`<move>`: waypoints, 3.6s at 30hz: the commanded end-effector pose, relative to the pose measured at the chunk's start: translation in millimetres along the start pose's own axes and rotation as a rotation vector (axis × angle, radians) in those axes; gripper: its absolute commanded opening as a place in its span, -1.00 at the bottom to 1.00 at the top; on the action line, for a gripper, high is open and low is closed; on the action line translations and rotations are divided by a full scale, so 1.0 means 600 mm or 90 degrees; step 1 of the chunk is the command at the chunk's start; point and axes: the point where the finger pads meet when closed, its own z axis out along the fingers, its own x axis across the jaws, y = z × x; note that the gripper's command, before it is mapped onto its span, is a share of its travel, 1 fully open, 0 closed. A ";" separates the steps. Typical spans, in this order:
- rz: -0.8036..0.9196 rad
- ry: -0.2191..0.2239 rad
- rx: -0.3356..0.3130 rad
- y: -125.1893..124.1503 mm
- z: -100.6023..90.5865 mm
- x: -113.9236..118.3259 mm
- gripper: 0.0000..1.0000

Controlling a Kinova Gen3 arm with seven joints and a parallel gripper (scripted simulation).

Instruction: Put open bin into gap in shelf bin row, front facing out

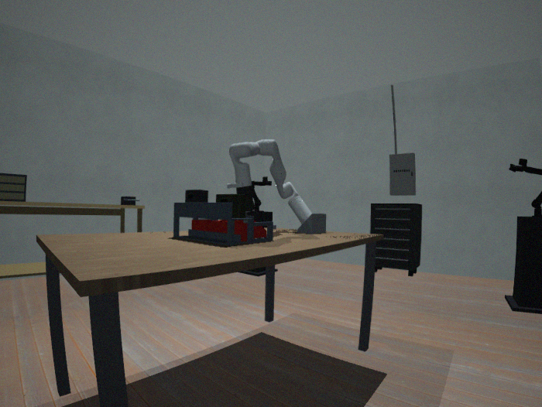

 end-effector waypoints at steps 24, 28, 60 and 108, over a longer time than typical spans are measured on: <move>0.000 -0.001 0.015 -0.018 -0.005 -0.001 -1.00; 0.000 -0.001 0.018 -0.022 -0.005 -0.001 -1.00; 0.000 -0.001 0.025 -0.031 -0.006 -0.001 -1.00; 0.000 -0.001 0.038 -0.031 -0.003 -0.001 -1.00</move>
